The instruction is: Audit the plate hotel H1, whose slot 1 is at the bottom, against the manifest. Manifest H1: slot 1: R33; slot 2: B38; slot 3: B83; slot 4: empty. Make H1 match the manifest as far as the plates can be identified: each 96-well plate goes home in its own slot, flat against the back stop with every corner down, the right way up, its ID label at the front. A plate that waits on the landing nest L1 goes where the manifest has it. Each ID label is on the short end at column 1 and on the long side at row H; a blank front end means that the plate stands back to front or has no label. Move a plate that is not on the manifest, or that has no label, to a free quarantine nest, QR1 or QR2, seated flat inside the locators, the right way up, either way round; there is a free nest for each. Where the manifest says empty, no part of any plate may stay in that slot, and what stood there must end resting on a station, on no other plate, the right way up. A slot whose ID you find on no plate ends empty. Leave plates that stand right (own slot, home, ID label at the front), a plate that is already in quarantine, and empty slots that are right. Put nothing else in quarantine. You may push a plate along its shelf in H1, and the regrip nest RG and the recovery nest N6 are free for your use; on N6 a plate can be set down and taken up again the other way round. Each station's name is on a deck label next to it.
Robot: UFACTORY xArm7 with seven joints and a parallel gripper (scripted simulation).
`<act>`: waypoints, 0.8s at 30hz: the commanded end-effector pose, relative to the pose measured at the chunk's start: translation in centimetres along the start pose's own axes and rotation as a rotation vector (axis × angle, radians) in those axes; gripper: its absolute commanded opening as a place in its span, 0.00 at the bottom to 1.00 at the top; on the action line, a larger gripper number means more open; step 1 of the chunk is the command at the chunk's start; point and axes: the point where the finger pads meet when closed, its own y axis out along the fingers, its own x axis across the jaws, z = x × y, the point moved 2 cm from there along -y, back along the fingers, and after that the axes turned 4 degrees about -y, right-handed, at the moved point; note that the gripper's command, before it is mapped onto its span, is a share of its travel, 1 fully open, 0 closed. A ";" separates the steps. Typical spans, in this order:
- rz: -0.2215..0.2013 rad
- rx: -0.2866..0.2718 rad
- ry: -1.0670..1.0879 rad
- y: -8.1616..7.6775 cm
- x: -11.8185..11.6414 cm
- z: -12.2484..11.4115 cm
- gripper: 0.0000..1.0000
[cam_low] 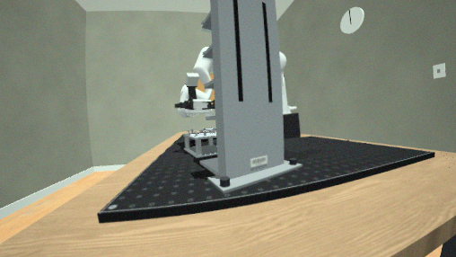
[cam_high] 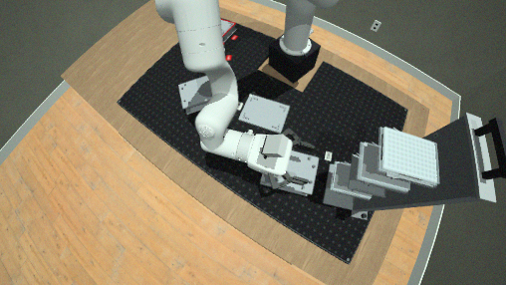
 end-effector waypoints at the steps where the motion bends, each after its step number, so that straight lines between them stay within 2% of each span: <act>1: 0.000 -0.001 -0.003 0.0 0.1 1.2 1.00; 24: 0.000 -0.001 -0.003 0.0 0.3 6.5 1.00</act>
